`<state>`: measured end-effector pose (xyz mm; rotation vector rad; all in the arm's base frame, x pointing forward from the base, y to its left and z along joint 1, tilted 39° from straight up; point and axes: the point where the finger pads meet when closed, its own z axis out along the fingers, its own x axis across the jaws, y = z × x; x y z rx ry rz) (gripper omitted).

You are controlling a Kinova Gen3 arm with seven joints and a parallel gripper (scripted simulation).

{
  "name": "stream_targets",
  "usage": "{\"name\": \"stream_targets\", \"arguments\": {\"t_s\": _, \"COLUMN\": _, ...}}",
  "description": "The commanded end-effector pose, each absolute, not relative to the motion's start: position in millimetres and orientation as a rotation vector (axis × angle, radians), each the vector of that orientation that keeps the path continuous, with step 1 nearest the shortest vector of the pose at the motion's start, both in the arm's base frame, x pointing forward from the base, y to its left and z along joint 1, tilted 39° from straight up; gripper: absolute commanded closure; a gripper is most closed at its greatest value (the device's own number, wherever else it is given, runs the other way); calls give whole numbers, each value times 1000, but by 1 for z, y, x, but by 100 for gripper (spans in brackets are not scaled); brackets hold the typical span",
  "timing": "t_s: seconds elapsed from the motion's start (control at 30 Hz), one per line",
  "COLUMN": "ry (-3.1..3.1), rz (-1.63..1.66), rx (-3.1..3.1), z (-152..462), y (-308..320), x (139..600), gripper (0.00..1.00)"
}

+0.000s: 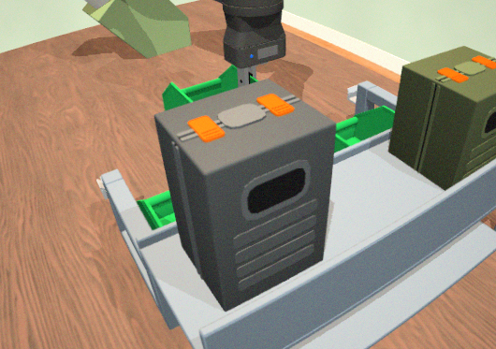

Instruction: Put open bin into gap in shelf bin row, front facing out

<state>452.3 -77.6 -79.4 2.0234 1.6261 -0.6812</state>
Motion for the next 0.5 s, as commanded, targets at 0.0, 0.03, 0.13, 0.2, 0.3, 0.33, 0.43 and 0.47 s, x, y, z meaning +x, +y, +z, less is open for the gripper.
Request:
{"name": "stream_targets", "arguments": {"t_s": 0.0, "ry": 1627, "rz": -678, "rx": 2023, "z": -79, "y": -76, "x": 453, "gripper": 100}}
{"name": "stream_targets", "arguments": {"t_s": 0.03, "ry": 1627, "rz": -678, "rx": 2023, "z": -79, "y": -76, "x": 453, "gripper": 100}}
{"name": "stream_targets", "arguments": {"t_s": 0.13, "ry": 1627, "rz": -678, "rx": 2023, "z": -79, "y": -76, "x": 453, "gripper": 100}}
{"name": "stream_targets", "arguments": {"t_s": 0.2, "ry": 1627, "rz": -678, "rx": 2023, "z": -79, "y": -76, "x": 453, "gripper": 100}}
{"name": "stream_targets", "arguments": {"t_s": 0.3, "ry": 1627, "rz": -682, "rx": 2026, "z": -79, "y": -76, "x": 453, "gripper": 100}}
{"name": "stream_targets", "arguments": {"t_s": 0.33, "ry": 1627, "rz": -685, "rx": 2028, "z": -79, "y": -76, "x": 454, "gripper": 100}}
{"name": "stream_targets", "arguments": {"t_s": 0.43, "ry": 1627, "rz": -698, "rx": 2038, "z": -78, "y": -76, "x": 454, "gripper": 100}}
{"name": "stream_targets", "arguments": {"t_s": 0.47, "ry": 1626, "rz": -704, "rx": 2042, "z": -78, "y": -76, "x": 454, "gripper": 100}}
